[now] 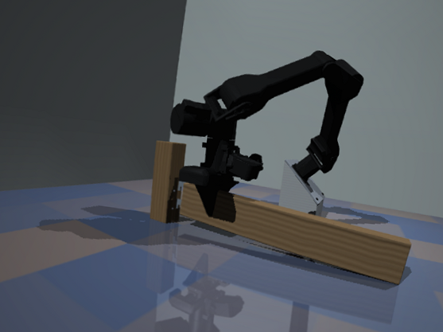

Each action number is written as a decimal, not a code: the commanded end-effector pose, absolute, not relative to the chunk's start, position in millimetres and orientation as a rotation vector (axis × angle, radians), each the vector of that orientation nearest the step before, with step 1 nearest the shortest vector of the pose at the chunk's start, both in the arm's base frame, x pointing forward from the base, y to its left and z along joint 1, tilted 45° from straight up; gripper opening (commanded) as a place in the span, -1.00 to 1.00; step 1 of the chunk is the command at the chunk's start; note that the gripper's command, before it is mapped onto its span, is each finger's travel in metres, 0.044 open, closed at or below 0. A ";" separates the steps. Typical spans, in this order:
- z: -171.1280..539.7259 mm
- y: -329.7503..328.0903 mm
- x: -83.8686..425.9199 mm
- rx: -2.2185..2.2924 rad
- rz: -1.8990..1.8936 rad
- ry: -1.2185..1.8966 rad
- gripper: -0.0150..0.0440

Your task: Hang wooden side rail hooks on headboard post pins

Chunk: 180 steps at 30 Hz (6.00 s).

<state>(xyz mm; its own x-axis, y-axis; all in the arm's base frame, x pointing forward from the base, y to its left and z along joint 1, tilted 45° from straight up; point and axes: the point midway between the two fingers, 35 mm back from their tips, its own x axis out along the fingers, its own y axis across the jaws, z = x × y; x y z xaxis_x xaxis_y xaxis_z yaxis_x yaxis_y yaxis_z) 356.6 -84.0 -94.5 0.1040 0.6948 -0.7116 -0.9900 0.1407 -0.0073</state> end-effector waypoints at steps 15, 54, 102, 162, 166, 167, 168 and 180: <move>-95.3 -91.2 355.3 -0.572 1.334 0.648 -0.49; -98.0 -94.1 356.2 -0.572 1.333 0.648 -0.49; -101.7 -97.5 355.3 -0.572 1.333 0.648 -0.49; -105.7 -102.1 355.0 -0.573 1.333 0.648 -0.49; -105.7 -102.7 354.9 -0.573 1.333 0.648 -0.49; -105.7 -102.8 354.8 -0.573 1.333 0.648 -0.49; -105.7 -103.0 354.7 -0.573 1.333 0.648 -0.49; -107.0 -103.4 353.8 -0.573 1.333 0.649 -0.49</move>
